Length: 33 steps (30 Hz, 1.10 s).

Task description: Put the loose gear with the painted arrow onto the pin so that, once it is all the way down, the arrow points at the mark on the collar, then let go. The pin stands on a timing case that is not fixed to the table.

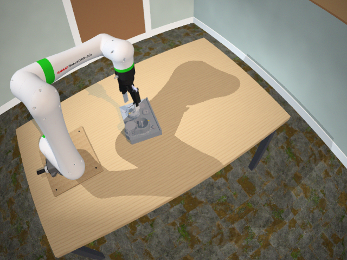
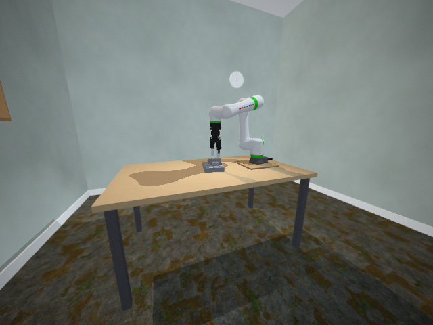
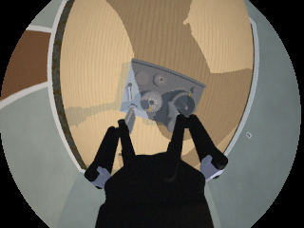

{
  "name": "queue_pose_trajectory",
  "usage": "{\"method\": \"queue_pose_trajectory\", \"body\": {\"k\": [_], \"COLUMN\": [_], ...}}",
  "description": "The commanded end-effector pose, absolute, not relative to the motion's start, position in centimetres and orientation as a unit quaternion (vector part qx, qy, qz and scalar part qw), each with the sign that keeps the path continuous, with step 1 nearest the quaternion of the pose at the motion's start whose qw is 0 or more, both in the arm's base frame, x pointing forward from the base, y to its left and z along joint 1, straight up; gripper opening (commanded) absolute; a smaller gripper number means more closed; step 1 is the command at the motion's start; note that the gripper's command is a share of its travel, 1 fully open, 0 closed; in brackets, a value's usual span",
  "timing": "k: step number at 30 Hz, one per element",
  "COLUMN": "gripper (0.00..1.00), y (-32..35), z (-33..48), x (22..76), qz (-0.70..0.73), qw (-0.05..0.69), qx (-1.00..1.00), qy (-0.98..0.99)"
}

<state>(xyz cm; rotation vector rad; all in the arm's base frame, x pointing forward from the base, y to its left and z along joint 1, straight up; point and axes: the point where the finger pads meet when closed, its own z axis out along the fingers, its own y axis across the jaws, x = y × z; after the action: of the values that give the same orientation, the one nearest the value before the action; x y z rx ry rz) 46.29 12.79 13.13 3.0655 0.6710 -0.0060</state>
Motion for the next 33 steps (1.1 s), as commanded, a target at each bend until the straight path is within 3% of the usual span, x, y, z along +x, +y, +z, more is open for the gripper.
{"method": "queue_pose_trajectory", "body": {"k": [1,33], "gripper": [0.53,0.53], "y": [12.8,12.7], "z": [13.1,10.3], "x": [46.3,46.3], "qz": [-0.002,-0.002], "qw": [0.002,0.002], "qx": [0.977,0.977], "qy": [0.214,0.214]}}
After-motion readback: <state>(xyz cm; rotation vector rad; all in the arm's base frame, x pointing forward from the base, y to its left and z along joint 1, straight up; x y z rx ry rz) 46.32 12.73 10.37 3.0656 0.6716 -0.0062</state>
